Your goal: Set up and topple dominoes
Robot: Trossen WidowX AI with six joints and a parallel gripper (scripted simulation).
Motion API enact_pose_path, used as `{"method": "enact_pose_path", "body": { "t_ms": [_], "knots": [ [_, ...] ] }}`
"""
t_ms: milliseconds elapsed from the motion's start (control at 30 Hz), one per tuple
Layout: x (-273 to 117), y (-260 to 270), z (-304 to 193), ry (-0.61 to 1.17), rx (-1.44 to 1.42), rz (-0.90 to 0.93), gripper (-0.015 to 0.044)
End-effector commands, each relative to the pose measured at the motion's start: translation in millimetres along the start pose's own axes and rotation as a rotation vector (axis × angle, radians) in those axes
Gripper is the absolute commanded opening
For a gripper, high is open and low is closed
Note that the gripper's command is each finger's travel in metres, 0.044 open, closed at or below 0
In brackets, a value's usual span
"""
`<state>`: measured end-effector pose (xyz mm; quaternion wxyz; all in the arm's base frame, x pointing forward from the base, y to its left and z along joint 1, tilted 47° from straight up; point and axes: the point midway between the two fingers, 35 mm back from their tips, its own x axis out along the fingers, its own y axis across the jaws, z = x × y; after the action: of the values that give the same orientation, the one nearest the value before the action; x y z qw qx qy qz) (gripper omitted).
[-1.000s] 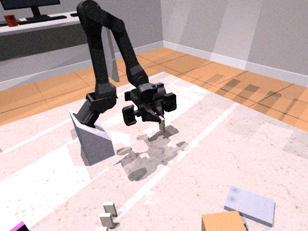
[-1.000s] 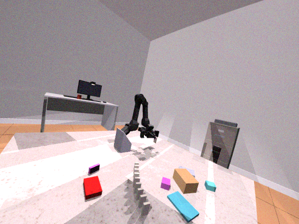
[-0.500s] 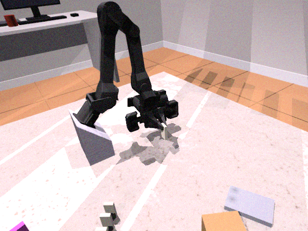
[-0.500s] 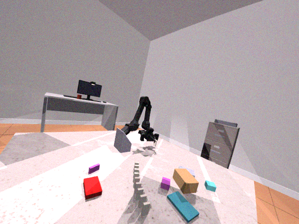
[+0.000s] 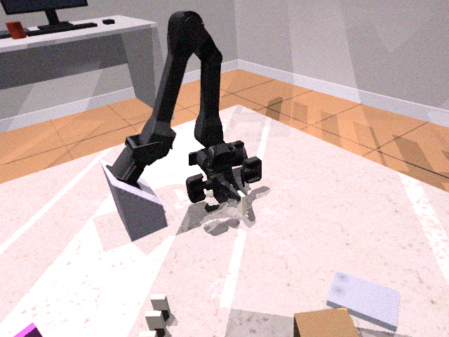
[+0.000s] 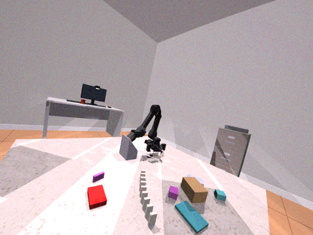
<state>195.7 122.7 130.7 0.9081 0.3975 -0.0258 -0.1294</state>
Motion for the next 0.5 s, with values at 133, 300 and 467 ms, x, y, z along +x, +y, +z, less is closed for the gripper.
{"method": "enact_pose_path", "body": {
  "t_ms": [133,300,467],
  "knots": [
    [1.3,-0.1,-16.3,0.001,0.003,0.0,0.0026],
    [1.9,-1.8,-26.0,0.0,0.006,0.001,0.0026],
    [2.4,-4.2,-35.6,-0.002,0.009,0.002,0.0026]
  ]
}}
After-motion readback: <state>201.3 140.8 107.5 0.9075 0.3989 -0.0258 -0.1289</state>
